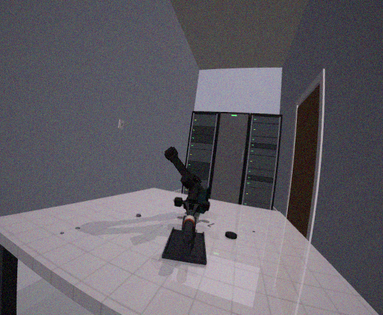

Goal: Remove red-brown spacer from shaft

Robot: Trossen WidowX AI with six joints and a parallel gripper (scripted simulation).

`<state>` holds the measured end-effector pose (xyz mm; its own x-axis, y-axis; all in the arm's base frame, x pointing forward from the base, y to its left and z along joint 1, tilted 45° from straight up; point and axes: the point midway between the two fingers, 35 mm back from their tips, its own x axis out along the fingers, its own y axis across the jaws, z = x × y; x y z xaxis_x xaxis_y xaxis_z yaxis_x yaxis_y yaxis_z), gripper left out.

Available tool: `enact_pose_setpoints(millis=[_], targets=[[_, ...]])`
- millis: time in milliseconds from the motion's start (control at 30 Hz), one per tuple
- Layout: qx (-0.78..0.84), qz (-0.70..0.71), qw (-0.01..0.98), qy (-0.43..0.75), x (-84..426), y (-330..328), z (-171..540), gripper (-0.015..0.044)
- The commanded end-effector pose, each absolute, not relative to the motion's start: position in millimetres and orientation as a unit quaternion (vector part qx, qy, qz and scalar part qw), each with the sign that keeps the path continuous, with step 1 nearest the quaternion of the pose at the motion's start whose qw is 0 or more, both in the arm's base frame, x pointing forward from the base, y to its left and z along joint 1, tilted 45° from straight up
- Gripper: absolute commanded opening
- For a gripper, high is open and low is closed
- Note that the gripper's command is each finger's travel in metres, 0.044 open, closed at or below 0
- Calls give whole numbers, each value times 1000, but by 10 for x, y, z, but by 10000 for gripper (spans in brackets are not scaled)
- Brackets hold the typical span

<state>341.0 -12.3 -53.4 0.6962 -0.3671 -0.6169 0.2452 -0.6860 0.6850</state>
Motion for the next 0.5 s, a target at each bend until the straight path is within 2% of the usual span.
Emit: enact_pose_setpoints(millis=[0,467], targets=[[832,-388,396,-35,3396,-120,-534,0],[832,-388,396,-35,3380,-123,-532,0]])
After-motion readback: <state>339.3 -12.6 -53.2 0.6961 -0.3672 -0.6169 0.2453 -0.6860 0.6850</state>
